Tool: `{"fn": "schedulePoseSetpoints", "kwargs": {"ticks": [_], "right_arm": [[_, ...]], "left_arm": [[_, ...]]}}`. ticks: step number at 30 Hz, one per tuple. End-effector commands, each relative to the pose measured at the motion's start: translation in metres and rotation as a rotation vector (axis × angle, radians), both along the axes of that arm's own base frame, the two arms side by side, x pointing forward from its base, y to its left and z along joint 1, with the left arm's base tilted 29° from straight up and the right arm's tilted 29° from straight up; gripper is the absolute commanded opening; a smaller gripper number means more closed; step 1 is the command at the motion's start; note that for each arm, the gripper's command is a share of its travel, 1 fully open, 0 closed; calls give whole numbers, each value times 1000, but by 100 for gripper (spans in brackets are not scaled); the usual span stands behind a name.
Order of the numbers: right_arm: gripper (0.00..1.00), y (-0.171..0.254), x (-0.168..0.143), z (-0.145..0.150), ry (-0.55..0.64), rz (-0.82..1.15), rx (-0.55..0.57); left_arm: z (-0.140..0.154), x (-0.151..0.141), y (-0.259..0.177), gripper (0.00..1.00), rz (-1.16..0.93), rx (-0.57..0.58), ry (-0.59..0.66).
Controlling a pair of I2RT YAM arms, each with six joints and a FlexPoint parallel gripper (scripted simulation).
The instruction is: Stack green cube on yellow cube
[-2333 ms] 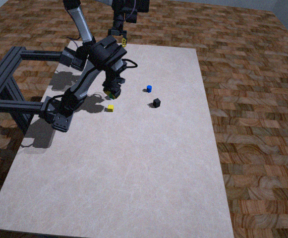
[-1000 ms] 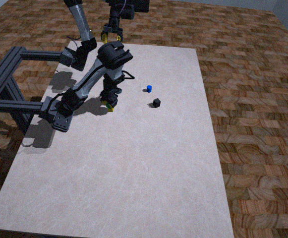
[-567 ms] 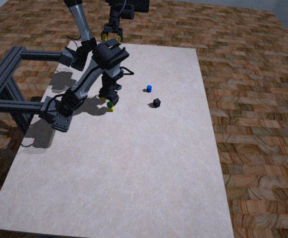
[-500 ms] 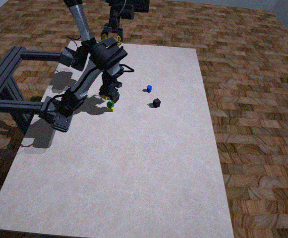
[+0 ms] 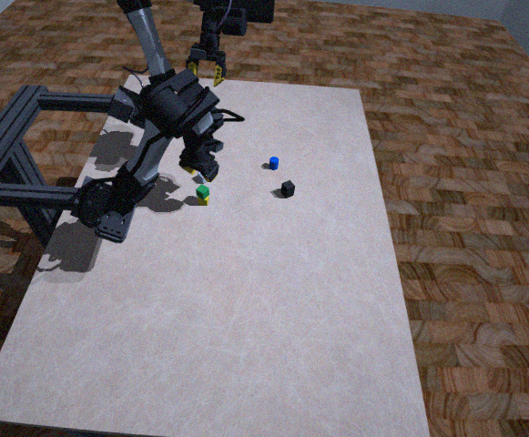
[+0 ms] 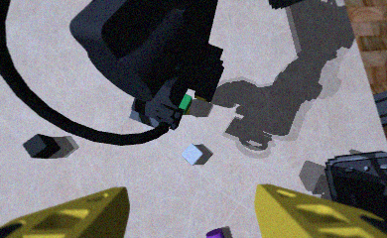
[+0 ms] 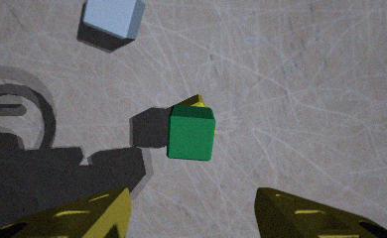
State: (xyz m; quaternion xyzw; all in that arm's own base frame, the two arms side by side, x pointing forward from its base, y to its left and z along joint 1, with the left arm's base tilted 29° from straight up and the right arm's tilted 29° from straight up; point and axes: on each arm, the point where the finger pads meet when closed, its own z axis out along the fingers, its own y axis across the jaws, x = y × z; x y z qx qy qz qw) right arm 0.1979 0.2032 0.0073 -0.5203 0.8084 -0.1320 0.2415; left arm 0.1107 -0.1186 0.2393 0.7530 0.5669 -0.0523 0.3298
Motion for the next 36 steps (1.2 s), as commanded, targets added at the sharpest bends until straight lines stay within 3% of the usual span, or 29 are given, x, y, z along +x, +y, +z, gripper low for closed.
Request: {"fn": "schedulePoseSetpoints", "kwargs": {"ticks": [1,17,36], "right_arm": [[61,9,1,12,-52,63,106],[61,-25,-21,13,-139,164,256],[61,-30,-23,11,-140,159,251]], "left_arm": [[17,2,-2,61,-2,-27,-67],[17,2,-2,61,-1,-27,-69],[17,3,-2,61,0,-27,-71]]}}
